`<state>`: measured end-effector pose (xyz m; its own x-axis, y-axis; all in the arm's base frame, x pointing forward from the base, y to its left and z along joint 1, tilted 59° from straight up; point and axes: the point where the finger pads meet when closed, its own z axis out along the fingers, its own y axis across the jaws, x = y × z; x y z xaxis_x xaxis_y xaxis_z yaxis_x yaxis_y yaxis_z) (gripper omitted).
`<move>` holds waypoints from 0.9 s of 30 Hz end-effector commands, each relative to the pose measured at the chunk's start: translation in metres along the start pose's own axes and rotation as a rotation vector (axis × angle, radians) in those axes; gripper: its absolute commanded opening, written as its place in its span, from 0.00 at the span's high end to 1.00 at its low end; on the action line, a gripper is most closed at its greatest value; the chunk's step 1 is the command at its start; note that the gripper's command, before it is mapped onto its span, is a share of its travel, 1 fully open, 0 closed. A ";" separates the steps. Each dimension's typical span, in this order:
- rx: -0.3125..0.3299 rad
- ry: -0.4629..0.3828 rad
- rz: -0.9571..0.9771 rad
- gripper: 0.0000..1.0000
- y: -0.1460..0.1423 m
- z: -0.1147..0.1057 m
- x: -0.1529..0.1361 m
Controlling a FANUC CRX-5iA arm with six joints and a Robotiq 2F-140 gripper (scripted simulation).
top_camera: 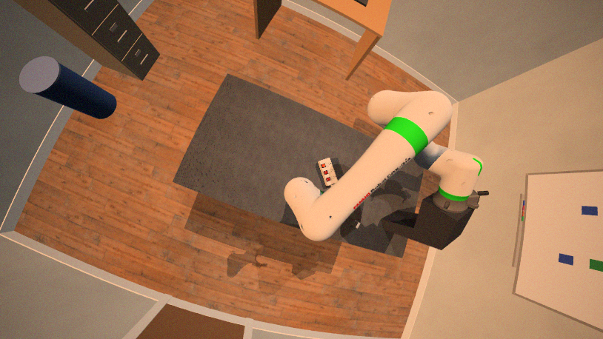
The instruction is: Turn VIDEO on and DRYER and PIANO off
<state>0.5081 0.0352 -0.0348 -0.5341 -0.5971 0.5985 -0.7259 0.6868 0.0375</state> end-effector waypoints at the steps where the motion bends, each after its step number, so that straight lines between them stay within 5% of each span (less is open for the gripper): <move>1: 0.168 0.039 0.162 0.00 -0.056 0.005 0.047; 4: 0.168 0.039 0.162 0.00 -0.058 0.005 0.049; 5: 0.259 0.052 0.235 0.00 -0.085 0.004 0.074; 7: 0.259 0.052 0.235 0.00 -0.085 0.004 0.074; 8: 0.351 0.057 0.300 0.00 -0.111 0.001 0.098; 10: 0.351 0.057 0.300 0.00 -0.111 0.001 0.098; 11: 0.443 0.053 0.356 0.00 -0.134 -0.004 0.119; 15: 0.443 0.053 0.356 0.00 -0.134 -0.004 0.119; 18: 0.610 0.024 0.433 0.00 -0.169 -0.014 0.151; 20: 0.610 0.024 0.433 0.00 -0.169 -0.014 0.151; 21: 0.681 0.001 0.456 0.00 -0.180 -0.019 0.161; 23: 0.681 0.001 0.456 0.00 -0.180 -0.019 0.161; 24: 0.740 -0.024 0.471 0.00 -0.188 -0.022 0.168; 26: 0.740 -0.024 0.471 0.00 -0.188 -0.022 0.168; 27: 0.789 -0.050 0.479 0.00 -0.192 -0.025 0.173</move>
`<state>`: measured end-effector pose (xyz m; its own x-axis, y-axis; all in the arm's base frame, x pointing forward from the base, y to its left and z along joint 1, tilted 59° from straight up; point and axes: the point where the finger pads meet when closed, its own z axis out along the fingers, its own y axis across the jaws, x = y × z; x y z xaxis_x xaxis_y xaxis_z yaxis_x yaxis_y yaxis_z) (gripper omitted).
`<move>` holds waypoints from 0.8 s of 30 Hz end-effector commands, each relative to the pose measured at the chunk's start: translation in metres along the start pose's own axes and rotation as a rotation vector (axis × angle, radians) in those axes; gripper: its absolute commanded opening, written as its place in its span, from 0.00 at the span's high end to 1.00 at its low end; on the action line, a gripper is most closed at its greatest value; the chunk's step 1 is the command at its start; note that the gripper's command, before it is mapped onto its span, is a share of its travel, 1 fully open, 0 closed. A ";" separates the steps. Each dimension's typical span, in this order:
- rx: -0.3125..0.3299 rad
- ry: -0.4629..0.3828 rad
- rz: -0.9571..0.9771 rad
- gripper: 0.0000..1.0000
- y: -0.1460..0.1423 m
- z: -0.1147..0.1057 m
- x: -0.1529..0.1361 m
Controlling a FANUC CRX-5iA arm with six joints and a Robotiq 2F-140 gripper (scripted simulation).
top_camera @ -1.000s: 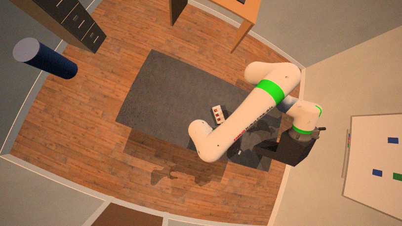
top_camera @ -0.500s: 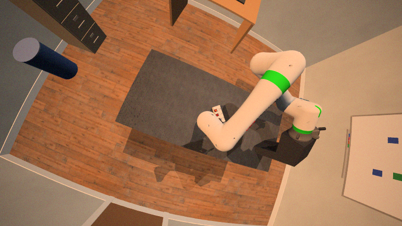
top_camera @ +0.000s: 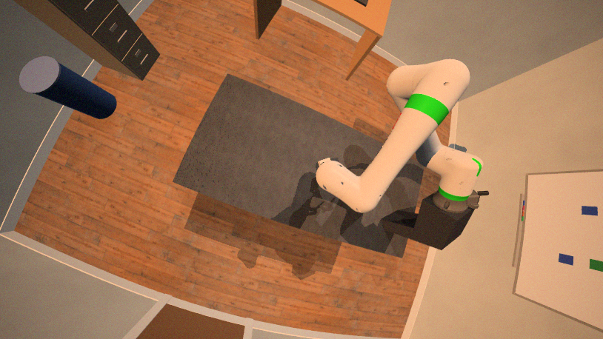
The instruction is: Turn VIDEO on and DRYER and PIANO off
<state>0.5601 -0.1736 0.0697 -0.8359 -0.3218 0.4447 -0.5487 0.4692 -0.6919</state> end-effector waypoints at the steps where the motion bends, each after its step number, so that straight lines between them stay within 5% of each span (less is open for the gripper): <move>1: 0.109 -0.063 0.051 0.00 -0.019 0.006 0.005; 9: 0.195 -0.151 0.083 0.00 -0.026 0.006 0.007; 24: 0.198 -0.154 0.084 0.00 -0.026 0.006 0.007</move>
